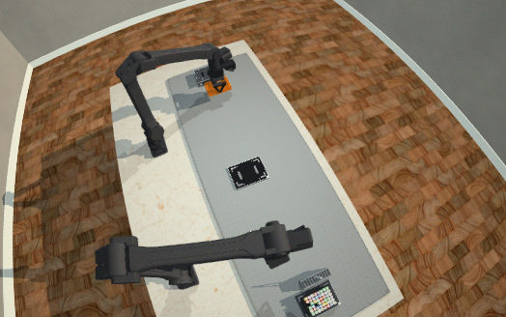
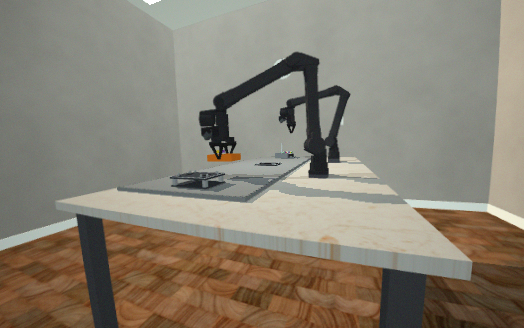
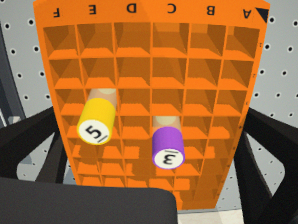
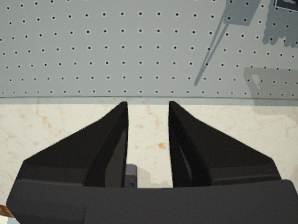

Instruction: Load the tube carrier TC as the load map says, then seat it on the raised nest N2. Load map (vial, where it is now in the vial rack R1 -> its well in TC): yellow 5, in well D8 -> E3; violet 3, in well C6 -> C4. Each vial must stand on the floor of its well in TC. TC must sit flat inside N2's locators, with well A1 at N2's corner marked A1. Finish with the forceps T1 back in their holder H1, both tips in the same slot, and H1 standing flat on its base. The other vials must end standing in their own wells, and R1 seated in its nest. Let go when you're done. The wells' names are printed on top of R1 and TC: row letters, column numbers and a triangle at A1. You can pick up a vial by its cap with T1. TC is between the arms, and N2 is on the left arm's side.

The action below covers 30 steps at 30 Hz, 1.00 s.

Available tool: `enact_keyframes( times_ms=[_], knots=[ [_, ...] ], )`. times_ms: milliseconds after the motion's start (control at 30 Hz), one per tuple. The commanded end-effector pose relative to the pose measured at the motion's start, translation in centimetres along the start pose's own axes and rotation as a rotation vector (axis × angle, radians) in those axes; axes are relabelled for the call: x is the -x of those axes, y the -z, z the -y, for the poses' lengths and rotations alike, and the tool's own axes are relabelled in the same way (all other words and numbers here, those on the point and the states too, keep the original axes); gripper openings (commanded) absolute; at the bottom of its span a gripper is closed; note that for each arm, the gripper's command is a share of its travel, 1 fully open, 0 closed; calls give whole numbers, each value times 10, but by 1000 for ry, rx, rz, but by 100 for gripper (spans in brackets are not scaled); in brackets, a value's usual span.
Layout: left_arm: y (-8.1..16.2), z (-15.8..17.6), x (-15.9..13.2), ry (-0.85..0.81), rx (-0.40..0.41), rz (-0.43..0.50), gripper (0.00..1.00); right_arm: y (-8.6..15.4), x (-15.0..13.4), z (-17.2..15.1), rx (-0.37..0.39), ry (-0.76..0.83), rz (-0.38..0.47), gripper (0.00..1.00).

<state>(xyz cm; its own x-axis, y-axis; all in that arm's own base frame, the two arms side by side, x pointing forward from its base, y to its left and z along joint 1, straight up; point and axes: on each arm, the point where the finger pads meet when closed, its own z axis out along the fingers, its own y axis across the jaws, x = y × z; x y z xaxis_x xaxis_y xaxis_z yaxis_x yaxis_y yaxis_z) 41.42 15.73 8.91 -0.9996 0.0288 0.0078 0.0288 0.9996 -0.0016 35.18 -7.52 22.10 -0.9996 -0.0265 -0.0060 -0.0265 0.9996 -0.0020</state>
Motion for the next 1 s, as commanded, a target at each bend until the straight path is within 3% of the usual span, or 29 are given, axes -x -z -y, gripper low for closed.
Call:
enact_keyframes(
  times_ms=[0, 967],
  knots=[
    [17, -18, 20, -2, 14, 40, 0, 12, 8, 3, -6, -14, 29, 24],
    [17, -61, 19, -2, 16, 38, 0, 12, 8, 3, -6, -14, 29, 24]
  ],
)
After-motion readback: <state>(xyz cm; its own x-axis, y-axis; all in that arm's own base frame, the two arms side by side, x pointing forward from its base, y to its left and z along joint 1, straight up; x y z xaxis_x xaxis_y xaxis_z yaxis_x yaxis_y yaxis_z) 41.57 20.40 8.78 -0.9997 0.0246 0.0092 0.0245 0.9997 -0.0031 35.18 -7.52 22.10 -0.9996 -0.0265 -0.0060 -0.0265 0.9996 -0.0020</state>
